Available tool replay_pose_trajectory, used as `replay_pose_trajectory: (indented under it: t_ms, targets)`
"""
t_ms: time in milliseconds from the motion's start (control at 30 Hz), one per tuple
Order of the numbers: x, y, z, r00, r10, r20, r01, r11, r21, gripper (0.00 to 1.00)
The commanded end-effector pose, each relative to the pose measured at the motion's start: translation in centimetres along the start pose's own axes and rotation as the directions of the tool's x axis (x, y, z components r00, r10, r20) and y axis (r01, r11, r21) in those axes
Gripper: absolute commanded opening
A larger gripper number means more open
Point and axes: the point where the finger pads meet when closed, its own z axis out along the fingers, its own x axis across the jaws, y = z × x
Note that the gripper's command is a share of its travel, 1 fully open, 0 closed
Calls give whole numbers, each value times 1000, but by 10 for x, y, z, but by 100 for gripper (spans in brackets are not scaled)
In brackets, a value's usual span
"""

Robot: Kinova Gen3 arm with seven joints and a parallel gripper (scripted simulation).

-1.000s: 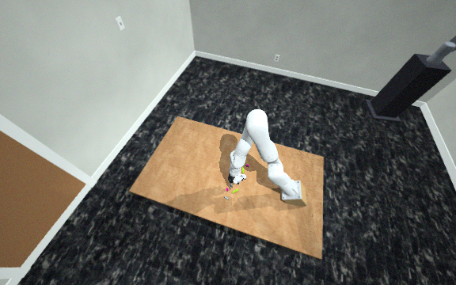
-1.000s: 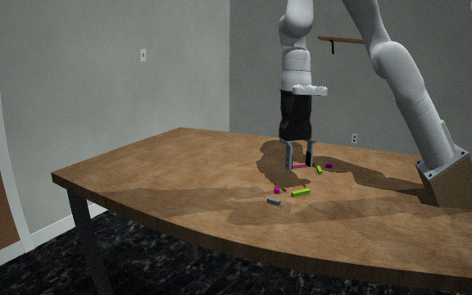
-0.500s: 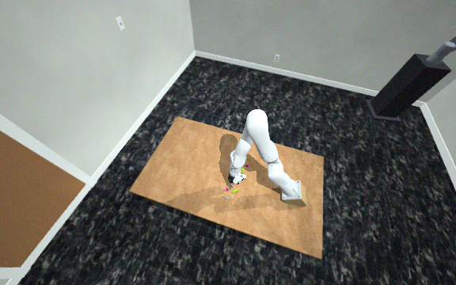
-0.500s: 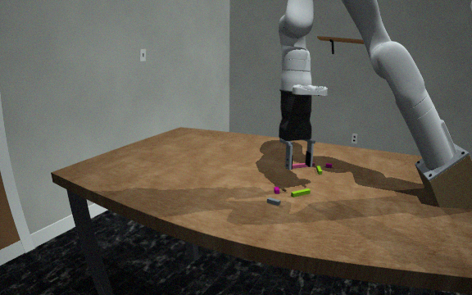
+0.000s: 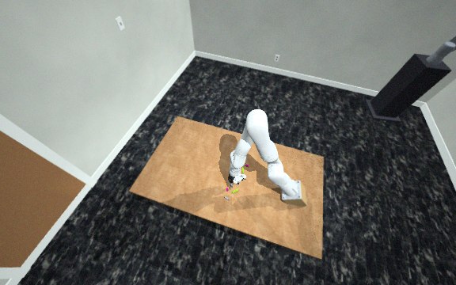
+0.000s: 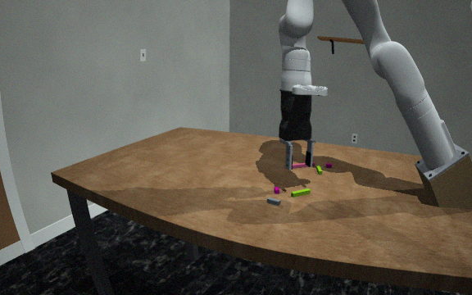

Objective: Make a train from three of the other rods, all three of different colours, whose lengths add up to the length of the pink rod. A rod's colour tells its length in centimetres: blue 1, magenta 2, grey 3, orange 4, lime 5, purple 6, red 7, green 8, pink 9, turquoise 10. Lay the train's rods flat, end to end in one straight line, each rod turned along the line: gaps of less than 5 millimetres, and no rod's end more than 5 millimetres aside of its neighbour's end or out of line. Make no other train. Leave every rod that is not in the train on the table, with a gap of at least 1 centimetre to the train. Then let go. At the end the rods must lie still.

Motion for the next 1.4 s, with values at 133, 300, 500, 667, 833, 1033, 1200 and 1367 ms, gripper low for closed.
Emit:
replay_pose_trajectory:
  t_ms: [133,300,500,667,833,1033,1200,1367]
  targets:
    - [0,0,0,1000,0,-1,0,1000,-1,100]
    - [0,0,0,1000,0,-1,0,1000,-1,100]
    - [0,0,0,1000,0,-1,0,1000,-1,100]
    - [0,0,0,1000,0,-1,0,1000,-1,100]
    - [0,0,0,1000,0,-1,0,1000,-1,100]
    - [0,0,0,1000,-1,-1,1,1000,-1,100]
    - [0,3,-1,1000,-15,-3,15,1000,-5,100]
    - [0,10,-4,999,-52,-7,52,999,-15,100]
